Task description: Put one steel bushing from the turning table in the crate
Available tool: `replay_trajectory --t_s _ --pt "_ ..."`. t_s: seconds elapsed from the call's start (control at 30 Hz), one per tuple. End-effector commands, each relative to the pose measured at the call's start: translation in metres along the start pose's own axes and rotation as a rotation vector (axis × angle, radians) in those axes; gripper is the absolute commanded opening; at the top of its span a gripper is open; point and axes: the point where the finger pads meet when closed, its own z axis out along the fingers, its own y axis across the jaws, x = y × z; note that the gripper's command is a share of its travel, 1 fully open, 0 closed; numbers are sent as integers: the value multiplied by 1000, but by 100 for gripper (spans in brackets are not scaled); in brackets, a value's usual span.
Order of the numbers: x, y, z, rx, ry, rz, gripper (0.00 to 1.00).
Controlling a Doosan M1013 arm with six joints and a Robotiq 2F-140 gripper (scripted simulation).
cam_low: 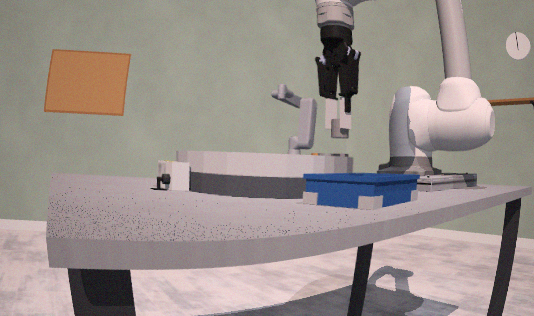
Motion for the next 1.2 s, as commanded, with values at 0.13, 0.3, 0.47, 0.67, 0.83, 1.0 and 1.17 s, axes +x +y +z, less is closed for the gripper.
replay_trajectory --t_s 0.13,0.3,0.47,0.67,0.83,1.0,1.17 --pt "-28 64 1 5 1 2 0" --pt "-43 102 2 5 1 2 0" --pt "-55 131 2 5 1 2 0" --pt "-60 144 2 5 1 2 0" --pt "-60 144 2 5 1 2 0" --pt "-60 144 2 5 1 2 0" --pt "-60 144 2 5 1 2 0"
